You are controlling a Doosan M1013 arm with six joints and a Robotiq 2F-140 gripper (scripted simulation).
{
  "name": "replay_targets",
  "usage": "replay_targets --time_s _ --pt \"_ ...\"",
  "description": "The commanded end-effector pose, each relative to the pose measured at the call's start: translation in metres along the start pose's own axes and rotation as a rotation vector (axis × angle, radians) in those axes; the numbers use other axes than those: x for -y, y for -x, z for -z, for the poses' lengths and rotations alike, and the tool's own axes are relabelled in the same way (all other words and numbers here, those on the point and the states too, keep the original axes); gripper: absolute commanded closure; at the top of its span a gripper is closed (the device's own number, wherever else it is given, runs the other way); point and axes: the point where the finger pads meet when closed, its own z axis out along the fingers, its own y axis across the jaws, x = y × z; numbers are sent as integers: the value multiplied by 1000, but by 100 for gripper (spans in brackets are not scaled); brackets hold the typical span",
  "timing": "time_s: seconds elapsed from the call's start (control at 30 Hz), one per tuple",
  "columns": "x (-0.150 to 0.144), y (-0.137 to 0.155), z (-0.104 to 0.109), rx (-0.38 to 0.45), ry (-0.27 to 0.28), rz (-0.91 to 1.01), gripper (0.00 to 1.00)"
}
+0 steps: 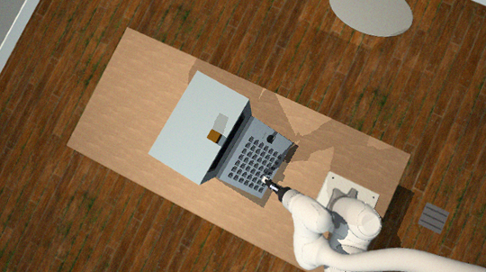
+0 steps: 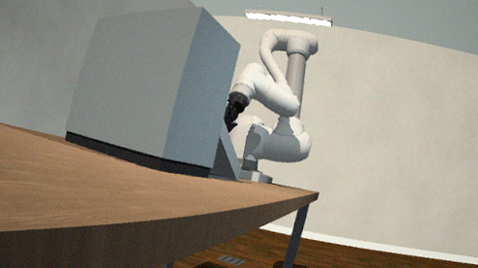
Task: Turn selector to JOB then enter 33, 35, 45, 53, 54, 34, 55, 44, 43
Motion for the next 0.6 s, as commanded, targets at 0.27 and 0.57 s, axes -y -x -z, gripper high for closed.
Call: replay_targets --time_s 0.27,0.57 --pt "-6 -1 -10 -3 12 2 100" --pt "-6 -1 -10 -3 12 2 100"
